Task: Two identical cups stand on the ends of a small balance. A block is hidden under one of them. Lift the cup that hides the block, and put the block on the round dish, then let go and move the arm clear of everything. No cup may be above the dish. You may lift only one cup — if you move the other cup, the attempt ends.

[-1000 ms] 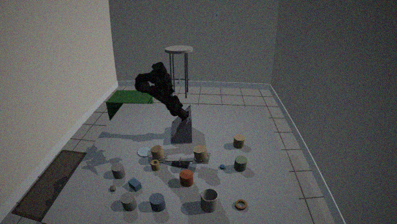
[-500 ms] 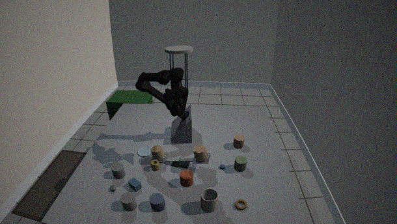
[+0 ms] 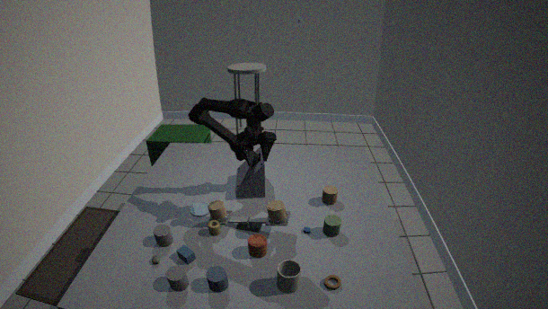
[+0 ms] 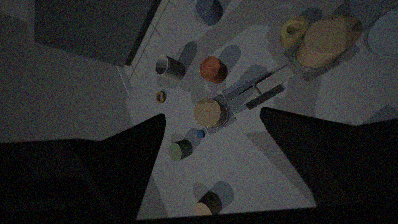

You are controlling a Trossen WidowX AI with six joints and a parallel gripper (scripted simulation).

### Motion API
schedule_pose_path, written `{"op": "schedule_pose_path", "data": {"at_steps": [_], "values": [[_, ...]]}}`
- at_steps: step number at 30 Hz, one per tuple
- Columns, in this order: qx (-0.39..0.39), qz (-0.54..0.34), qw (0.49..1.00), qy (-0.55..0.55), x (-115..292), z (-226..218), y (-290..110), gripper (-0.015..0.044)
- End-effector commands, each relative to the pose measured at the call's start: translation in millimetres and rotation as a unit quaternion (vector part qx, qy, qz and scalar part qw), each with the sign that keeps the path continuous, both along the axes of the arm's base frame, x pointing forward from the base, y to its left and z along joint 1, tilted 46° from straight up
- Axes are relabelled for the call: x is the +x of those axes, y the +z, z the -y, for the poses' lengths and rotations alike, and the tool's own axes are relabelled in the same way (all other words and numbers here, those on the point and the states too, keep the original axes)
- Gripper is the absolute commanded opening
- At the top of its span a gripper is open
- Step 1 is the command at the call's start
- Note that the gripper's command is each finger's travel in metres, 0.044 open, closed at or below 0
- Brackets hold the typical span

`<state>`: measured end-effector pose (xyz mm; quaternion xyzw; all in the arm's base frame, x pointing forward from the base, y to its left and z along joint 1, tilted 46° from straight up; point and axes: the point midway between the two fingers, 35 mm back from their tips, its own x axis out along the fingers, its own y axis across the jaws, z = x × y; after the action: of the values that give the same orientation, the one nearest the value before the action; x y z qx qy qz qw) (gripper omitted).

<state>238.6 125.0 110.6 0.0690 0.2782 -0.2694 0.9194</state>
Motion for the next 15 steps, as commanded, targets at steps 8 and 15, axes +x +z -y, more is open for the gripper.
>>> {"op": "schedule_pose_path", "data": {"at_steps": [8, 15], "values": [[-0.163, -0.072, 0.983, 0.049, -26.4, 21.6, -21.0, 0.044], [-0.267, -0.112, 0.954, 0.083, -40.9, 35.0, -25.8, 0.044]]}}
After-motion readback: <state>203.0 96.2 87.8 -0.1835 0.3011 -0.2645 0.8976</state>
